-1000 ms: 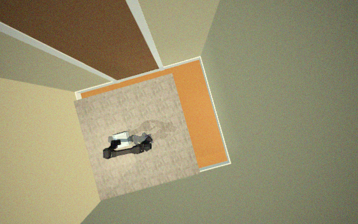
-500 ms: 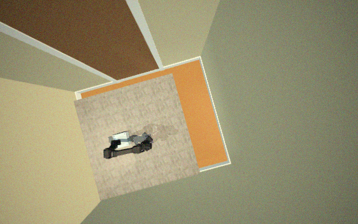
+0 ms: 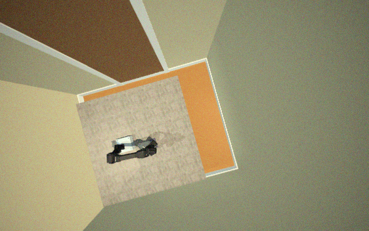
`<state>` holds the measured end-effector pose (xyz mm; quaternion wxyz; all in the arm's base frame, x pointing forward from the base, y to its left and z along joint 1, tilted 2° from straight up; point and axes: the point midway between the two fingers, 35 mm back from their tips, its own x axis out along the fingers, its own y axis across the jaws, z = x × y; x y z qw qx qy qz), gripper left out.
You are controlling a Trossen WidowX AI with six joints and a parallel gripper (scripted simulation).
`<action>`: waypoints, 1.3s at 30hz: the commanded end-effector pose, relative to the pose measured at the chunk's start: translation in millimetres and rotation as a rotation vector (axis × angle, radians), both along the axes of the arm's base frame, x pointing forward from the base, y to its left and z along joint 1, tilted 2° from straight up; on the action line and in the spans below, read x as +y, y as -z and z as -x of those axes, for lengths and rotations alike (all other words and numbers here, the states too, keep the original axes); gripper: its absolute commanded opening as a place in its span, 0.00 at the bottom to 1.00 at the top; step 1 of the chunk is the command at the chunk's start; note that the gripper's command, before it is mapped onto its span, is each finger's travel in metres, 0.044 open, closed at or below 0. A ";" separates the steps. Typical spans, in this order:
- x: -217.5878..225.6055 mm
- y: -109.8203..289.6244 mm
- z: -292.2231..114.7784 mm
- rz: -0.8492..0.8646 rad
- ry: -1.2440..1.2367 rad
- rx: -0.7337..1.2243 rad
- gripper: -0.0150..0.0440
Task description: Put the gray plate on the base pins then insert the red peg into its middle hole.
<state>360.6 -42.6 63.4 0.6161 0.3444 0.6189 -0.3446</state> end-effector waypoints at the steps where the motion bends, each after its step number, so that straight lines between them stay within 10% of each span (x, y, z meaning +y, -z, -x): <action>1: 0.0 0.8 -0.1 0.000 0.000 -0.002 0.25; 15: 0.0 0.9 0.0 0.000 0.000 0.000 0.25; 21: 0.0 0.9 0.0 0.000 0.000 0.000 0.51; 39: 0.7 -4.8 1.0 0.002 -0.005 -0.001 0.51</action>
